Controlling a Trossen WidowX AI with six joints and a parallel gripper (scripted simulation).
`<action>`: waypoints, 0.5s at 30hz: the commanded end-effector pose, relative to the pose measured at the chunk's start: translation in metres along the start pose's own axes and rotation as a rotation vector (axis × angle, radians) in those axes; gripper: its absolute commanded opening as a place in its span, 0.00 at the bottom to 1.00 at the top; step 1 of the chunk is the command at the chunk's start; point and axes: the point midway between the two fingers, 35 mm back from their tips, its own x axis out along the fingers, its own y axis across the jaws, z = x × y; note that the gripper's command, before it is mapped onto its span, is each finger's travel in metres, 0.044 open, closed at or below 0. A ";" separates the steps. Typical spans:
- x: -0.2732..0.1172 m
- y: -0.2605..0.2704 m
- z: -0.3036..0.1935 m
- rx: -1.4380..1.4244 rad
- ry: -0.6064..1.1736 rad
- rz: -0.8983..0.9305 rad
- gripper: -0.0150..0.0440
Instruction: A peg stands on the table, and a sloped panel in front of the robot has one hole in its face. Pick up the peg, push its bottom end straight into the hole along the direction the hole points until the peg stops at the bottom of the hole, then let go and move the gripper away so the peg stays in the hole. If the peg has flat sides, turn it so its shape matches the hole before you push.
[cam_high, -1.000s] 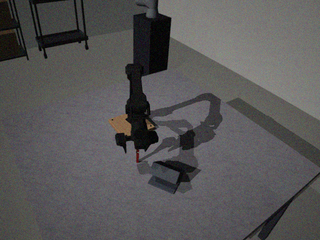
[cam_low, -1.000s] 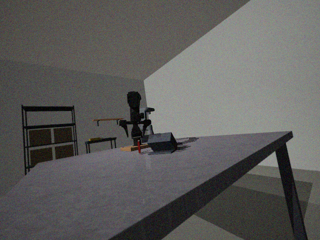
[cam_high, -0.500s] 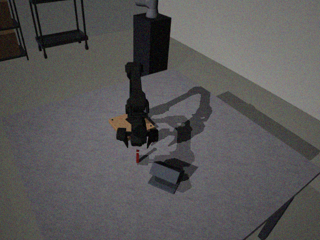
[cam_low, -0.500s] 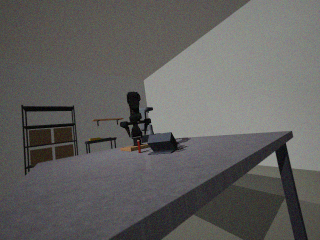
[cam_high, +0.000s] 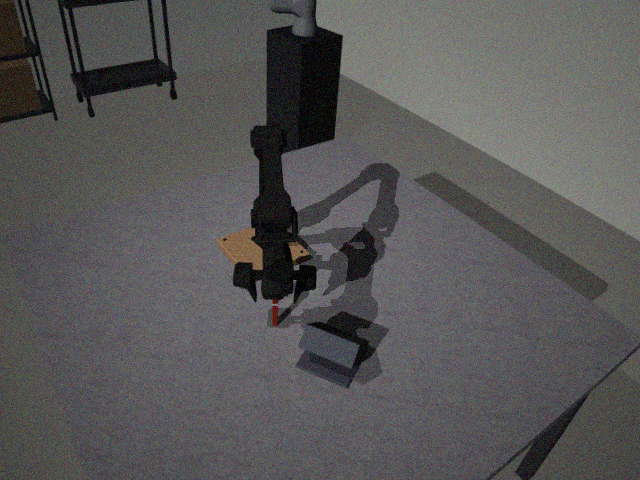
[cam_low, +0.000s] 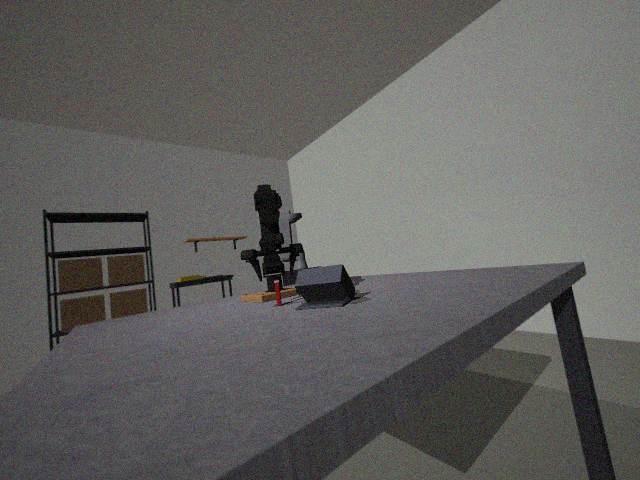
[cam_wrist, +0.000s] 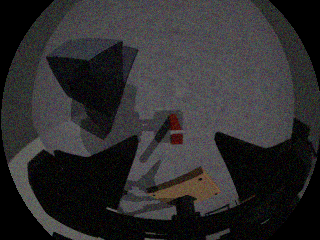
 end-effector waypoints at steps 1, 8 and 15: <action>0.006 0.001 0.000 0.004 0.002 0.004 1.00; 0.017 0.001 0.000 0.004 0.002 0.004 1.00; 0.029 0.001 -0.001 0.004 0.002 0.004 1.00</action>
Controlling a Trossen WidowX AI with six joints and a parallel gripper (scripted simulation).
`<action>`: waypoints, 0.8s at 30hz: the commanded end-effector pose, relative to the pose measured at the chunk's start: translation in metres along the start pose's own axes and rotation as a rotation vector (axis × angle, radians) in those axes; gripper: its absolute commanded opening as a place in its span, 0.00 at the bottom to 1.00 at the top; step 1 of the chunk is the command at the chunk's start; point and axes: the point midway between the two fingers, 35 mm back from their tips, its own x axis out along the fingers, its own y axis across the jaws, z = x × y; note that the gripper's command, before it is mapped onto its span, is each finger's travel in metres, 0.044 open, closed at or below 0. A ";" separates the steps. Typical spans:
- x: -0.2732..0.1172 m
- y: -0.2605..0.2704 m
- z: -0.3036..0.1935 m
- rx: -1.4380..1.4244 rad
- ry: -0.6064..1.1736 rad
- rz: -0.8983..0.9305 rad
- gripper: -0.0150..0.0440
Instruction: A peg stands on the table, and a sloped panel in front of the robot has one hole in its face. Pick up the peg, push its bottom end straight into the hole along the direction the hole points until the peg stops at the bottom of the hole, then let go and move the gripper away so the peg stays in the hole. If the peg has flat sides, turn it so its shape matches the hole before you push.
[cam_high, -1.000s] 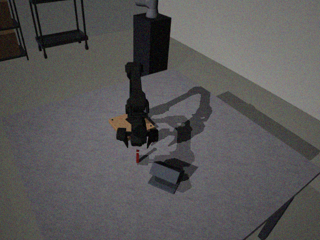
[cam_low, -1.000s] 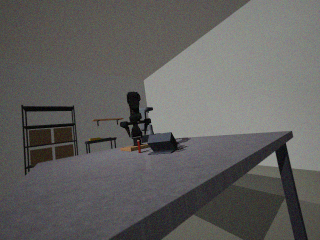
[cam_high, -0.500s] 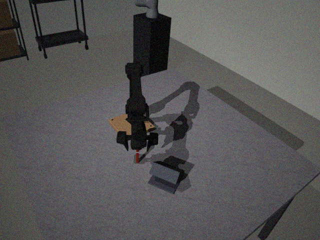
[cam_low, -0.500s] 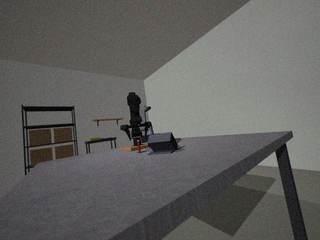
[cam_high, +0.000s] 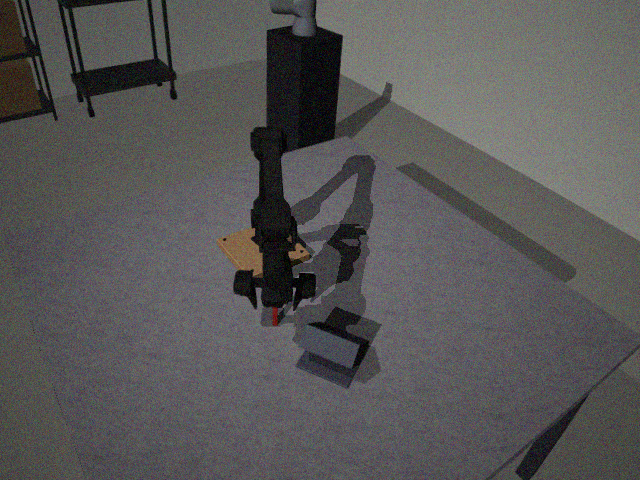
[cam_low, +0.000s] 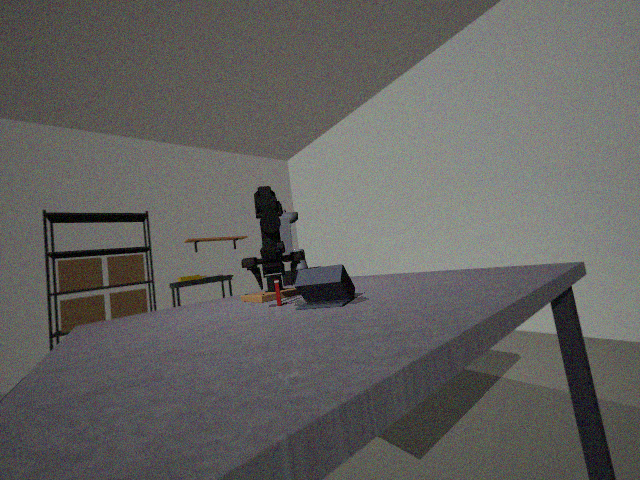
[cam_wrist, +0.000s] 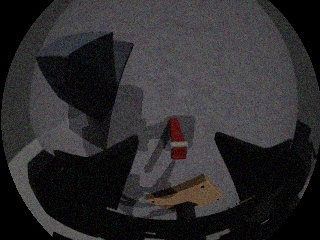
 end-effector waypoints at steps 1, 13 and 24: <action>0.006 0.001 -0.001 0.003 0.002 0.004 1.00; 0.014 0.000 -0.001 0.000 0.001 0.000 0.82; 0.014 0.000 -0.001 0.000 0.001 0.000 0.33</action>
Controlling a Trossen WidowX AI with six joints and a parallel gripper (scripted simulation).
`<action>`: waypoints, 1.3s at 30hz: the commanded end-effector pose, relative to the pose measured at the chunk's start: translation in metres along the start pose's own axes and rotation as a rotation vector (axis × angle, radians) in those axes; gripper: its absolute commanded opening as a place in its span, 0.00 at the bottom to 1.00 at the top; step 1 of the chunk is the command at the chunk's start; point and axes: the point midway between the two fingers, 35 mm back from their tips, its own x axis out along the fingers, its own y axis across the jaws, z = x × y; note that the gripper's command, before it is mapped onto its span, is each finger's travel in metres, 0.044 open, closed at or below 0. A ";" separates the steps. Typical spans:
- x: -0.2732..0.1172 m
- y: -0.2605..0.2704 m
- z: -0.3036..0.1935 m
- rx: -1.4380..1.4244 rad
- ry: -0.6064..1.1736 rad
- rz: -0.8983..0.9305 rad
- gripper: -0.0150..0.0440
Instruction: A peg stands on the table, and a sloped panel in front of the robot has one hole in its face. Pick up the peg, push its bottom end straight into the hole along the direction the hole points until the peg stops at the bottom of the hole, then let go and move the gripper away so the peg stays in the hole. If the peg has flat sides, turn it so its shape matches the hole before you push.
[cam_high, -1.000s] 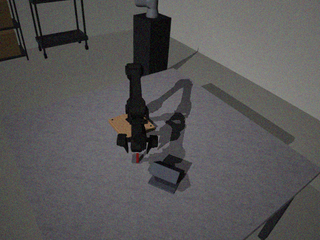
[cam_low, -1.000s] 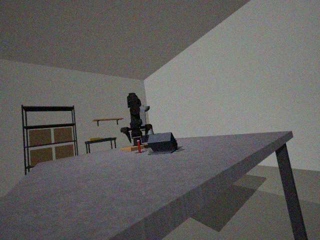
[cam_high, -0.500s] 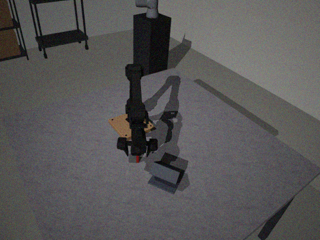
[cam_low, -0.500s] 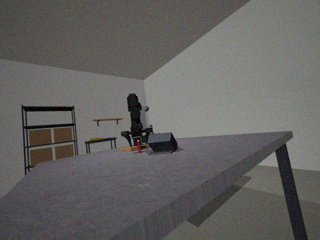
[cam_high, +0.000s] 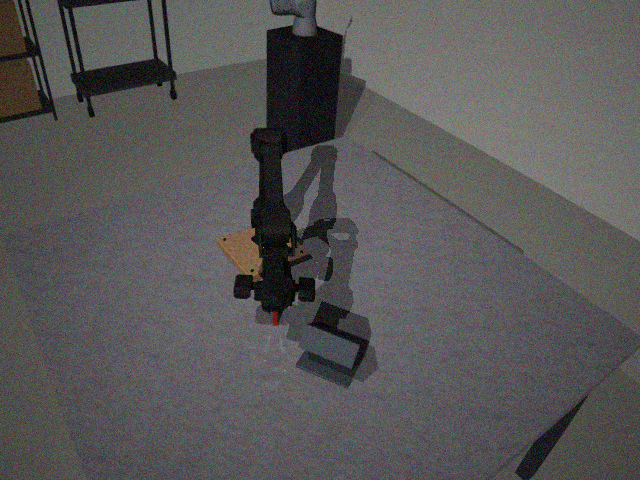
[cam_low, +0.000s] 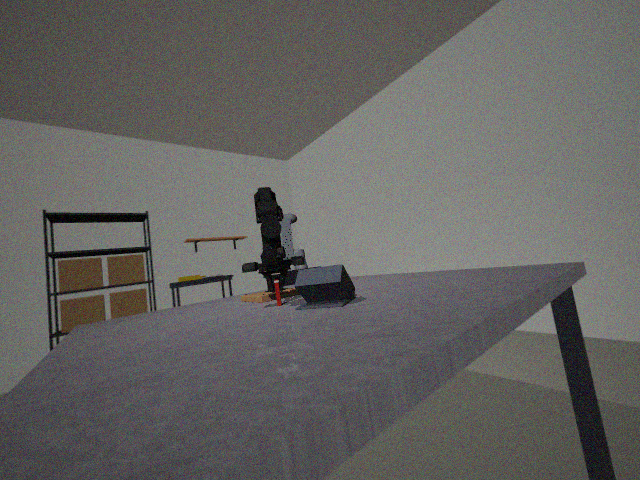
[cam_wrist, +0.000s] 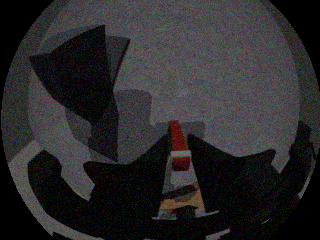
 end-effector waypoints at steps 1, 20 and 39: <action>-0.001 0.000 0.000 0.000 -0.001 0.001 0.32; -0.041 0.000 0.003 0.002 -0.001 0.003 0.25; -0.080 0.003 0.001 -0.029 -0.007 -0.013 0.25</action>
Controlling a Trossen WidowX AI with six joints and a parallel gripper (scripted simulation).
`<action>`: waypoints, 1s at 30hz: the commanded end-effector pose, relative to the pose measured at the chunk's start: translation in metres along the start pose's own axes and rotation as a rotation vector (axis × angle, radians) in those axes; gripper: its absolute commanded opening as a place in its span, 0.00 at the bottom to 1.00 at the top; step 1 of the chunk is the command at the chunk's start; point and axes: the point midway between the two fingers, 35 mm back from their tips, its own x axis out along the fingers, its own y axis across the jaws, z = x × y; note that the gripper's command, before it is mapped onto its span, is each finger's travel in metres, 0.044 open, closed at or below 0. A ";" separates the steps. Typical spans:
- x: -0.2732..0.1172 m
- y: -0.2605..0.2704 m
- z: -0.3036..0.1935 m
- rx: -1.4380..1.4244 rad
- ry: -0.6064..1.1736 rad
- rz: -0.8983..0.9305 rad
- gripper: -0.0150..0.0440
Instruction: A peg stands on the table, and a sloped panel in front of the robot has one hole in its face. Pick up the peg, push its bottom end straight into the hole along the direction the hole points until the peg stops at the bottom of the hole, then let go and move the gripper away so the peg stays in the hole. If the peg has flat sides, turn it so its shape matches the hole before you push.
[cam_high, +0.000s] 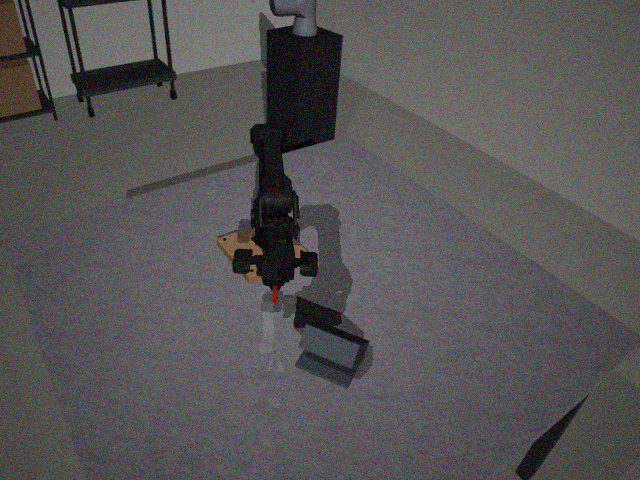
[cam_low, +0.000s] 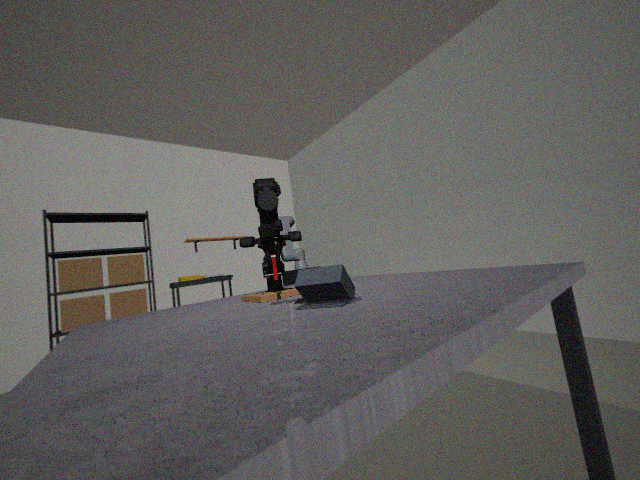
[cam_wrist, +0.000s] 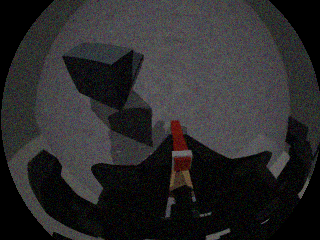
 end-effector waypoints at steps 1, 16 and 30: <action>-0.002 0.003 0.001 -0.027 -0.008 -0.014 0.25; -0.002 0.018 0.005 -0.135 -0.034 -0.074 0.25; -0.003 0.033 0.007 -0.234 -0.060 -0.129 0.25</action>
